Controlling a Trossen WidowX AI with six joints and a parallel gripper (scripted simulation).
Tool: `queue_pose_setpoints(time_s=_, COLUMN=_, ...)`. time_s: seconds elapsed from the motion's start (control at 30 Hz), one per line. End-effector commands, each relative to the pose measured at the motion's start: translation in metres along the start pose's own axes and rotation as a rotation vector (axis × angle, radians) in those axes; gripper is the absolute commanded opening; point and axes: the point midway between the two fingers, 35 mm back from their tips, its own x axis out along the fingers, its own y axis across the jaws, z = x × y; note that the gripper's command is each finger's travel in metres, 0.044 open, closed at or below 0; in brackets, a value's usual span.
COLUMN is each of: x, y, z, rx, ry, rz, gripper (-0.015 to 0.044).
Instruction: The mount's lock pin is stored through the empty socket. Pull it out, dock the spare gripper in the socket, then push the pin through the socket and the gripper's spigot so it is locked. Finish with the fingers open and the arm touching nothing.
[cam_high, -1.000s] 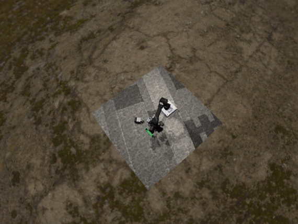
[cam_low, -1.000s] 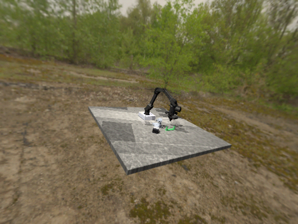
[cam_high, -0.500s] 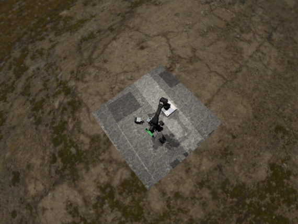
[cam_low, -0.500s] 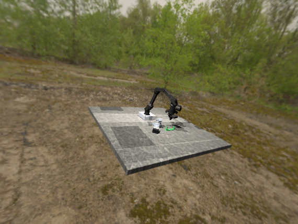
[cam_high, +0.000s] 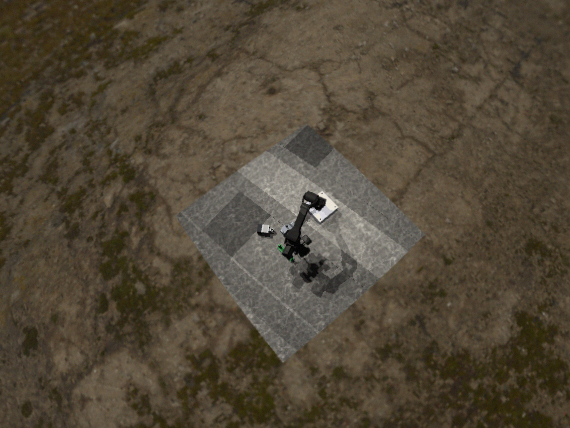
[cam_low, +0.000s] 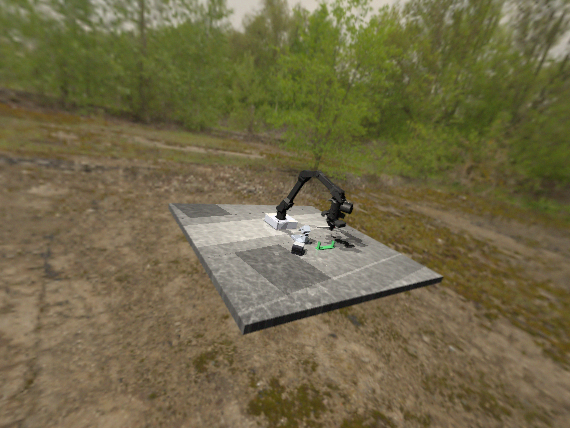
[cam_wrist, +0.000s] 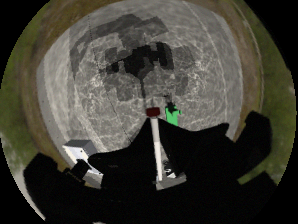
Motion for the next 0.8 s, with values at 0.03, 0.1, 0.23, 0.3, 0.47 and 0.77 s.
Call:
queue_pose_setpoints(time_s=0.03, x=-0.003, y=-0.013, z=0.008, rx=-0.020, ry=0.000, rz=-0.005, gripper=0.0000)
queue_pose_setpoints(time_s=0.1, x=-0.004, y=-0.018, z=0.010, rx=-0.025, ry=0.000, rz=-0.005, gripper=0.0000)
queue_pose_setpoints(time_s=0.23, x=-0.005, y=-0.027, z=0.016, rx=-0.037, ry=0.001, rz=-0.003, gripper=0.0000)
queue_pose_setpoints(time_s=0.3, x=-0.005, y=-0.032, z=0.018, rx=-0.042, ry=0.001, rz=-0.002, gripper=0.0000)
queue_pose_setpoints(time_s=0.47, x=-0.005, y=-0.043, z=0.024, rx=-0.056, ry=0.002, rz=-0.001, gripper=0.0000)
queue_pose_setpoints(time_s=0.77, x=-0.003, y=-0.054, z=0.031, rx=-0.072, ry=0.002, rz=0.002, gripper=0.0000)
